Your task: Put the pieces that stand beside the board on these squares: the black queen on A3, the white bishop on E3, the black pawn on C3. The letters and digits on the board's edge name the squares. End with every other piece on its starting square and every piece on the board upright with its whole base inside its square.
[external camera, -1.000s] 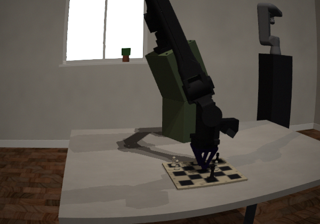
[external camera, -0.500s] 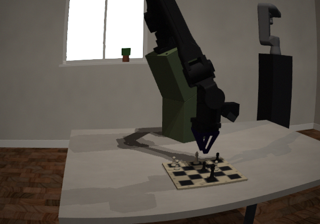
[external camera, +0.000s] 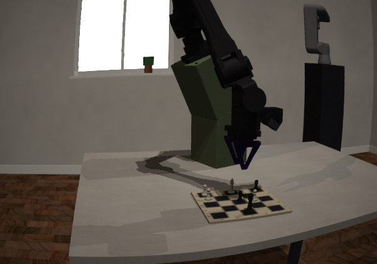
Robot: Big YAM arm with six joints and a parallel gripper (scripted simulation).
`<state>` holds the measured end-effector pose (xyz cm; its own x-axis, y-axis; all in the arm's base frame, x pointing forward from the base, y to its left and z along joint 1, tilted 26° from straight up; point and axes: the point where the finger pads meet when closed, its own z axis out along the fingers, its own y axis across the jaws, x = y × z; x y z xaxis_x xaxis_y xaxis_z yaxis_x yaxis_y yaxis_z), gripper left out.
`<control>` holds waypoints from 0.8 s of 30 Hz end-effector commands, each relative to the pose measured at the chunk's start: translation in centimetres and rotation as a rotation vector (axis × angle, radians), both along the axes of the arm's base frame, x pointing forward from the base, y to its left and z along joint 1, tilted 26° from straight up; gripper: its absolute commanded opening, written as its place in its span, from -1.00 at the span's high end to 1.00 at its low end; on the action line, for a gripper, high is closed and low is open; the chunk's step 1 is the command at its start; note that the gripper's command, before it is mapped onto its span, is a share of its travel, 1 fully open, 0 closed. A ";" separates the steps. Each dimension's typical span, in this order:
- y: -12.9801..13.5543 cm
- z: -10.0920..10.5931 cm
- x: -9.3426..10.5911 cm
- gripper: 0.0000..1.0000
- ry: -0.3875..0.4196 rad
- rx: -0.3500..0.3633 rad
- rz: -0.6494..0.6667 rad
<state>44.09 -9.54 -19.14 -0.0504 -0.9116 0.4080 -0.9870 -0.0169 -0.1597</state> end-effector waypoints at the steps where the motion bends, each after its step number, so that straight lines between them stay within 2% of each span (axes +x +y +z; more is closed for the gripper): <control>1: 0.5 0.8 0.9 -1.00 -0.024 0.002 -0.002; 19: 0.5 0.8 0.9 -1.00 -0.021 0.001 0.001; 24: 1.0 1.4 0.9 -1.00 -0.025 0.001 0.007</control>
<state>44.12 -9.50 -19.11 -0.0537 -0.9117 0.4073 -0.9868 -0.0139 -0.1613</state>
